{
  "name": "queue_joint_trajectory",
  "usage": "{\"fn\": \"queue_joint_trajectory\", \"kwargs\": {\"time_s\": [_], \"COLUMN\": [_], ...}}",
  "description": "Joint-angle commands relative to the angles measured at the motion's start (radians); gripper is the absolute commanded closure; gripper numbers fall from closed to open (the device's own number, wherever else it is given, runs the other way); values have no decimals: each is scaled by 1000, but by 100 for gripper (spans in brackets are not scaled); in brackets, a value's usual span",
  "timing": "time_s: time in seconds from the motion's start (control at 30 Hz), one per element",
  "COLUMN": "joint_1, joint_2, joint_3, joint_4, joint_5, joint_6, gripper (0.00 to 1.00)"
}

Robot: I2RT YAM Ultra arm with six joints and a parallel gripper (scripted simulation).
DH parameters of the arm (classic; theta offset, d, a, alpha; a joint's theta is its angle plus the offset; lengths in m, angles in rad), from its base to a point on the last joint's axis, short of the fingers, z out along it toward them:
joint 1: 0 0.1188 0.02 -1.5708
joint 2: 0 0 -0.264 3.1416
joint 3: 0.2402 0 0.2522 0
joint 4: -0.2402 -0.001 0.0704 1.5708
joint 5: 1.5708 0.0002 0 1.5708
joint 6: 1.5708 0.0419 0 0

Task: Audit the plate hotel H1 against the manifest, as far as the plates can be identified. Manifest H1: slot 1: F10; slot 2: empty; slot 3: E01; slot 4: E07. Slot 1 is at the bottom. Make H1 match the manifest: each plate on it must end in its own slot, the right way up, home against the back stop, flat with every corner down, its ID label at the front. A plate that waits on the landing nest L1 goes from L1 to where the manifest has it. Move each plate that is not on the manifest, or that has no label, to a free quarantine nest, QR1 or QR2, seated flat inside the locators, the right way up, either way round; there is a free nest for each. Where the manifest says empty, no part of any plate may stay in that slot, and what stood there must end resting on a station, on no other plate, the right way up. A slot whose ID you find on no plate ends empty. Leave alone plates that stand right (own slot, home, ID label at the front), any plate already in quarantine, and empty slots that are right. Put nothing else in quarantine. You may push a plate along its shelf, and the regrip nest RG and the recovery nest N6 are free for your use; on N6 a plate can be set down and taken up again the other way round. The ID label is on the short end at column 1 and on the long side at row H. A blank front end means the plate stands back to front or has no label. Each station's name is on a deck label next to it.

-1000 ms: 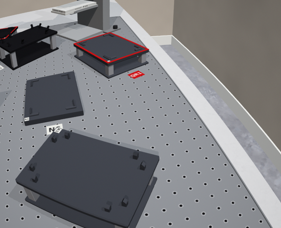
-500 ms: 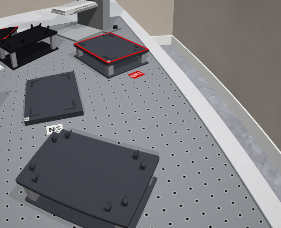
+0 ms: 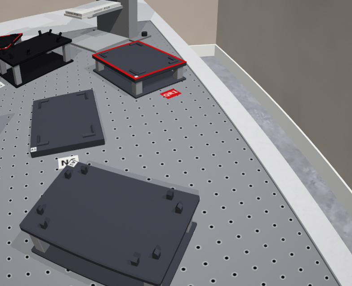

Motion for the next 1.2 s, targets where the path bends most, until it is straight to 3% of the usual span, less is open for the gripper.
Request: {"fn": "queue_joint_trajectory", "kwargs": {"time_s": [0.0, 1.17], "joint_1": [-2, -26], "joint_2": [-3, -159], "joint_3": [7, -121], "joint_4": [4, -25], "joint_5": [12, -13], "joint_6": [1, 0], "gripper": [14, 14]}}
